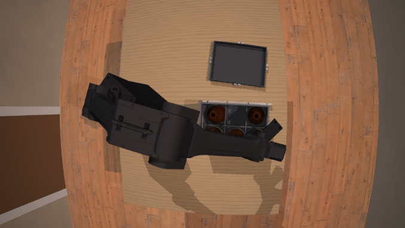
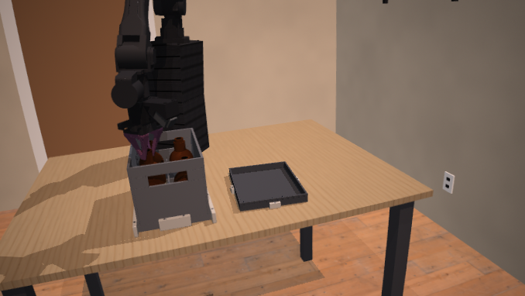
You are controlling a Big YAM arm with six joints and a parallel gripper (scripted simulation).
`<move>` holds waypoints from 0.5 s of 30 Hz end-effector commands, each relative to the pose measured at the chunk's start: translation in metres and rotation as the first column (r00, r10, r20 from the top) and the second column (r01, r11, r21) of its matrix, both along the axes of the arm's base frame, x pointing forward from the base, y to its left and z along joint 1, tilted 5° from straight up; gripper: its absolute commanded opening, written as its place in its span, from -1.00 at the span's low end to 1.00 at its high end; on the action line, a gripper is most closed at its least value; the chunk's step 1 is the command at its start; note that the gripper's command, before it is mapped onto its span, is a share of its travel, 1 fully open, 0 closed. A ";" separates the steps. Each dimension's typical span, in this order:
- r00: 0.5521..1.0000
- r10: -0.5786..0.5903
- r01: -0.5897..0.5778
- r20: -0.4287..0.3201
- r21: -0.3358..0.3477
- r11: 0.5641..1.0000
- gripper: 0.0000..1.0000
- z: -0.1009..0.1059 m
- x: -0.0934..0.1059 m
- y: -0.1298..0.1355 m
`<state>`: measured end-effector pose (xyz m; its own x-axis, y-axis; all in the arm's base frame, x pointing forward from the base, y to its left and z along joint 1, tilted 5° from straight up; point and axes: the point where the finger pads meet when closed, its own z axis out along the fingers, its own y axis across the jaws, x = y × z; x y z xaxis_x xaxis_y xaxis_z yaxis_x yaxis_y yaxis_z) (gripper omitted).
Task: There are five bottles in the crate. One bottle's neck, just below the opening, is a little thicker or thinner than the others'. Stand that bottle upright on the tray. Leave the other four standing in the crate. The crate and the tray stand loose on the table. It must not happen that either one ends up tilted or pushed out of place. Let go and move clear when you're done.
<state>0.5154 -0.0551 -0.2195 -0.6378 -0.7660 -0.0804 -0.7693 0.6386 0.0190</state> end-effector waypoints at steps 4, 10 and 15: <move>0.999 0.007 -0.007 0.031 -0.003 1.000 -1.00 0.022 0.014 0.000; 1.000 0.007 -0.007 0.027 -0.003 1.000 -1.00 0.022 0.011 -0.001; 1.000 0.007 -0.007 0.027 -0.003 1.000 -1.00 0.024 0.011 -0.002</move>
<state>0.5143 -0.0550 -0.2195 -0.6382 -0.7659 -0.0781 -0.7692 0.6386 0.0227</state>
